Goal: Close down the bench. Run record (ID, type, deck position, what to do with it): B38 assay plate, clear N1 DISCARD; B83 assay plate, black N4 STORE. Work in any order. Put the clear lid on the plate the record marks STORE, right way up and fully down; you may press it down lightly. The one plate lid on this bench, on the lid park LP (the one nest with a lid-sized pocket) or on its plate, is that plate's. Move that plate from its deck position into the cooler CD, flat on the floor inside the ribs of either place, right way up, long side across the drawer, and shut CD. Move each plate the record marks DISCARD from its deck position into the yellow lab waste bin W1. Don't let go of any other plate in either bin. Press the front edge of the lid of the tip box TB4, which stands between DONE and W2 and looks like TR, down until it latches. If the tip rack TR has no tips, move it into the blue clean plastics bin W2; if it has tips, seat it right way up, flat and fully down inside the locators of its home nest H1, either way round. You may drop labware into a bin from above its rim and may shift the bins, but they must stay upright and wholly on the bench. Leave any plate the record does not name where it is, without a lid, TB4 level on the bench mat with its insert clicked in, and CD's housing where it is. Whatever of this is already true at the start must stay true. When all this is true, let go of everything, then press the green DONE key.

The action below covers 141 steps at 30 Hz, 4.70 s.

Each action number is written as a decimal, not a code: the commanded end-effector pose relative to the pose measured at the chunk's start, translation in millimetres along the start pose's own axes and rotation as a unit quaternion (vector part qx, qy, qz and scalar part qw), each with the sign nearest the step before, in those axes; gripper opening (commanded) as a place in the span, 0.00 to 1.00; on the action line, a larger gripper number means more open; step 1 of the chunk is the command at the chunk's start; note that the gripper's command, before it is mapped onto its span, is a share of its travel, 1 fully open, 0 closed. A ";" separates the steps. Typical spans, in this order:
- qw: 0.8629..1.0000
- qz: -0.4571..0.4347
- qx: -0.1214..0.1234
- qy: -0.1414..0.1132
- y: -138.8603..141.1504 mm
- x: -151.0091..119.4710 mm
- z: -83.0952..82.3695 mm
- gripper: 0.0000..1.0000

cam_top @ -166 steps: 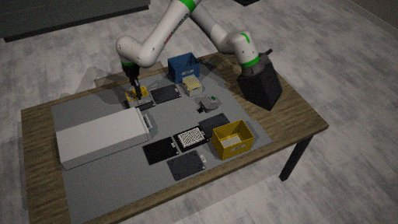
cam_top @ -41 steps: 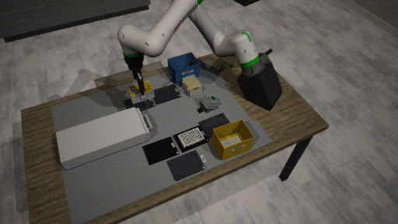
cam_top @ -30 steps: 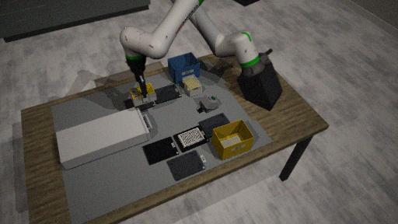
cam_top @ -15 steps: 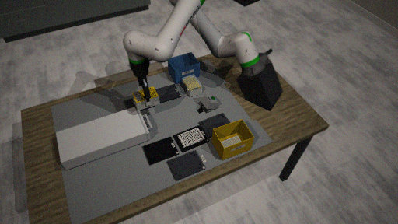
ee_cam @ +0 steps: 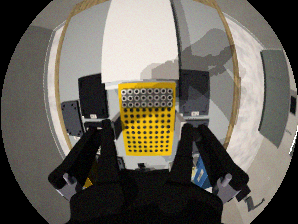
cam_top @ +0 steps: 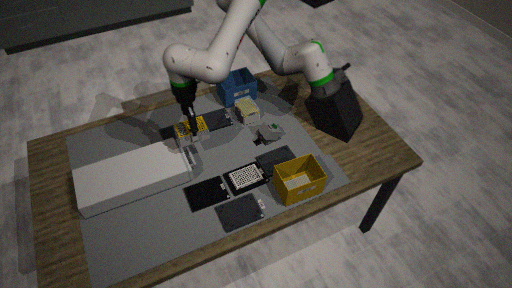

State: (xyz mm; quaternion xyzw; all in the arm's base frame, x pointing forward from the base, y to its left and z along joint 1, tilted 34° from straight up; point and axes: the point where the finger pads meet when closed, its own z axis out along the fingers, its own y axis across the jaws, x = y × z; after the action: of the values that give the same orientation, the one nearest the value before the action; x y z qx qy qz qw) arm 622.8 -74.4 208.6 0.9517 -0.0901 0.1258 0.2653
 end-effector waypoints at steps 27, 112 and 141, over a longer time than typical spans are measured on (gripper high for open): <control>1.000 0.000 0.000 0.000 -70.1 -12.6 -0.2 0.00; 1.000 0.000 0.000 0.000 -266.8 -48.4 -0.2 0.00; 1.000 0.000 0.000 0.000 -332.4 -60.4 -0.2 0.00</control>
State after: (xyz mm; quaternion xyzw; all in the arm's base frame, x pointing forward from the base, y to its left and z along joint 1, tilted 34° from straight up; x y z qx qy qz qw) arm 643.9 207.7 33.6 0.9516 -0.0902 0.1259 0.2653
